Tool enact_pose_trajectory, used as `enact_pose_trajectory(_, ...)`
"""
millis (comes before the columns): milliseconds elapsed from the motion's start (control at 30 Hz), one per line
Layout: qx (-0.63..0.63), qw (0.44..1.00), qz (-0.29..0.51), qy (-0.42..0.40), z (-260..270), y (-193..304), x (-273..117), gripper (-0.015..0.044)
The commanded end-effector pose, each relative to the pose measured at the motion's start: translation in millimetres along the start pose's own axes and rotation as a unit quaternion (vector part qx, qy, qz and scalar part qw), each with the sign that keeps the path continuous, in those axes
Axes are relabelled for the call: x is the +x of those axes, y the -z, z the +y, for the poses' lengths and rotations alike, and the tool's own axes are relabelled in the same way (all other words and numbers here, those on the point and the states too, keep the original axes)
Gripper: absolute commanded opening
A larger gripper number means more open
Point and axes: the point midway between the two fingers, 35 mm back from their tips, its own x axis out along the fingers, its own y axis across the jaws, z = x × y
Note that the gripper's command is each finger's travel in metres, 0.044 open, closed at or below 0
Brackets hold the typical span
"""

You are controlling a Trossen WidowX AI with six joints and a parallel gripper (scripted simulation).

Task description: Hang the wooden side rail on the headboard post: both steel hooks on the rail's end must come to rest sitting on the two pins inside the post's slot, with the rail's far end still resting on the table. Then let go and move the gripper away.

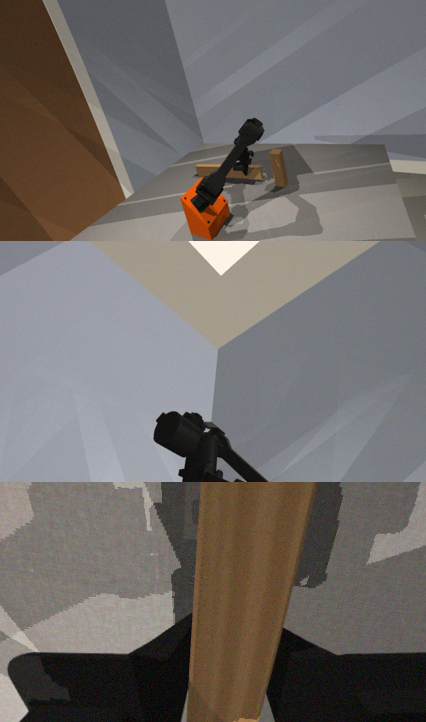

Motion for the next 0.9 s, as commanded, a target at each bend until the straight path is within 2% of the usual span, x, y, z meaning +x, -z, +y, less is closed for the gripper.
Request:
enact_pose_trajectory(0,-0.004,1.000,-0.002,0.006,-2.5,-1.6,-6.4,0.0000)
enact_pose_trajectory(867,-0.004,1.000,-0.002,0.006,-5.0,1.5,-5.1,0.0000)
